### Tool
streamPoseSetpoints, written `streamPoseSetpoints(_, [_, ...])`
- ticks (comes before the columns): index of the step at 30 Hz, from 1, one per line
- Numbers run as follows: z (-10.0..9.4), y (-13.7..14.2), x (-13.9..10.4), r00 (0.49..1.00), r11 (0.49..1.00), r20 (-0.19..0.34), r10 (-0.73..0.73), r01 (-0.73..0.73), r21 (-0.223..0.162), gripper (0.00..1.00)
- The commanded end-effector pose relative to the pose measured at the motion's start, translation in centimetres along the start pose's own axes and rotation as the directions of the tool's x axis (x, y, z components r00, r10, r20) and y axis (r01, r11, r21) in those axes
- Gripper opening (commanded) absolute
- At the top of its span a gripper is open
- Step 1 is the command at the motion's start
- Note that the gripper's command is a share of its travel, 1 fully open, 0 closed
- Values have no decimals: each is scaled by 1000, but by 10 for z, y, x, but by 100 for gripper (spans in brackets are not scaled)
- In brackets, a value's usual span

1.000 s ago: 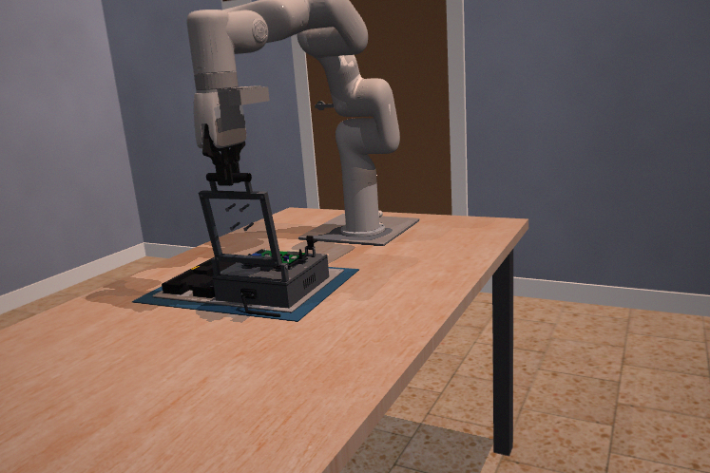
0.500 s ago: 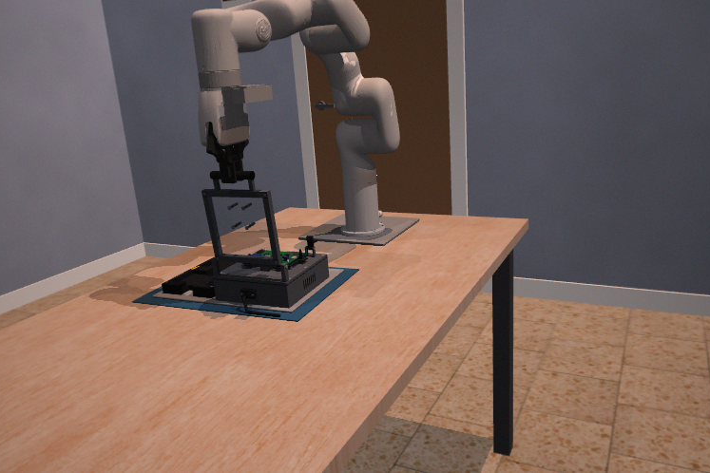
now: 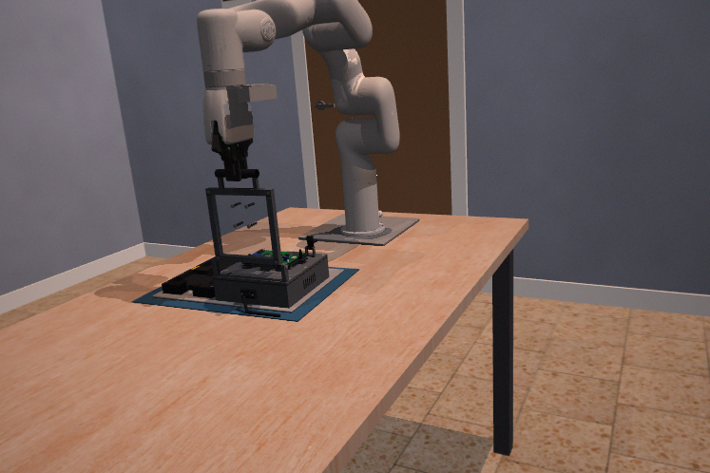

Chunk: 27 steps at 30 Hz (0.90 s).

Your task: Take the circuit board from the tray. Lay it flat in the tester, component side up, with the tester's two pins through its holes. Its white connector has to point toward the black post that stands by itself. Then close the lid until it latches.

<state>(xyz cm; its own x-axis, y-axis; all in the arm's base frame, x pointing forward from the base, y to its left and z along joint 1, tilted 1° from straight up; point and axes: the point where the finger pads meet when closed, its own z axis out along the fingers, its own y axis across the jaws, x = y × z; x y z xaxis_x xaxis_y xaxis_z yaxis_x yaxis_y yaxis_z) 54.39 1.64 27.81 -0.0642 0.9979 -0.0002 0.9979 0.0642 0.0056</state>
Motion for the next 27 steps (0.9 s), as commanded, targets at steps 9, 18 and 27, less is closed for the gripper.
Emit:
streamPoseSetpoints(9, [0, -17, 0, 1000, 1000, 0, 0, 0, -2, 0])
streamPoseSetpoints(18, [1, -28, 0, 1000, 1000, 0, 0, 0, -2, 0])
streamPoseSetpoints(27, [4, -41, 0, 1000, 1000, 0, 0, 0, -2, 0])
